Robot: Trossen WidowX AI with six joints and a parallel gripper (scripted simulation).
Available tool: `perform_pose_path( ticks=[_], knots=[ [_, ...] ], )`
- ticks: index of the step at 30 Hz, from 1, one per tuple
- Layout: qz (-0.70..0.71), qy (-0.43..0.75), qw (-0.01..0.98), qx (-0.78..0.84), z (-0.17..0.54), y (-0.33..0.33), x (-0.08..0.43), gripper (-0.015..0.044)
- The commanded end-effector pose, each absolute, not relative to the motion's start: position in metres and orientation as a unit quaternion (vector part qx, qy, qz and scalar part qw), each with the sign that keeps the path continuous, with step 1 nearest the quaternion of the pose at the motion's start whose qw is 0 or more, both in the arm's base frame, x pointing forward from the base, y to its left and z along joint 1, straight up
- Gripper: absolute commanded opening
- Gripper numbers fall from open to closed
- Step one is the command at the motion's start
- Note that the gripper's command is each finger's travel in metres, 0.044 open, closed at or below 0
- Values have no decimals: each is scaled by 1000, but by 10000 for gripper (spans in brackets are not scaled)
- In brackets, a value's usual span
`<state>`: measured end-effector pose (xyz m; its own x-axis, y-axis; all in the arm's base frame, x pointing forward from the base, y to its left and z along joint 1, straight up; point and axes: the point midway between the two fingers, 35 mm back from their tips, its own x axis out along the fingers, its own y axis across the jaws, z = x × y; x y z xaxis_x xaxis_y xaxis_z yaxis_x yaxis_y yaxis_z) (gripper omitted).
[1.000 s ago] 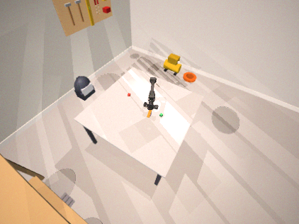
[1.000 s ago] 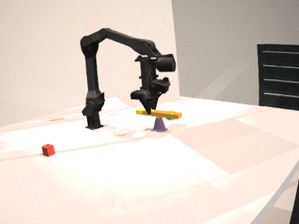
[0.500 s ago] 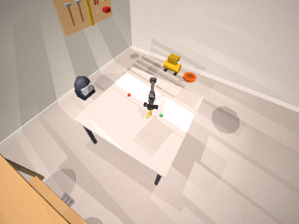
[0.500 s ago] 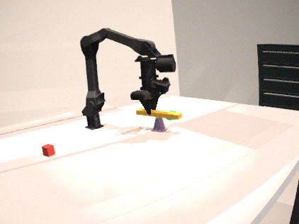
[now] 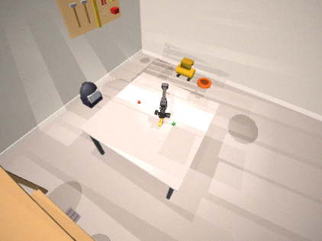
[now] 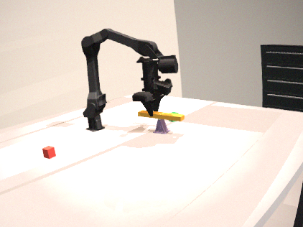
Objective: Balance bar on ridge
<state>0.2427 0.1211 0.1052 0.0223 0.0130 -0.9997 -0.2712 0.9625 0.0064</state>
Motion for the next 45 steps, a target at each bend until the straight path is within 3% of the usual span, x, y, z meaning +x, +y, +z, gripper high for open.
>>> perform_pose_path(
  ticks=[1, 45],
  knots=[
    [100, 692, 709, -94, 104, 121, 243, 0],
    [100, 692, 709, -94, 100, 121, 242, 0]
  ],
)
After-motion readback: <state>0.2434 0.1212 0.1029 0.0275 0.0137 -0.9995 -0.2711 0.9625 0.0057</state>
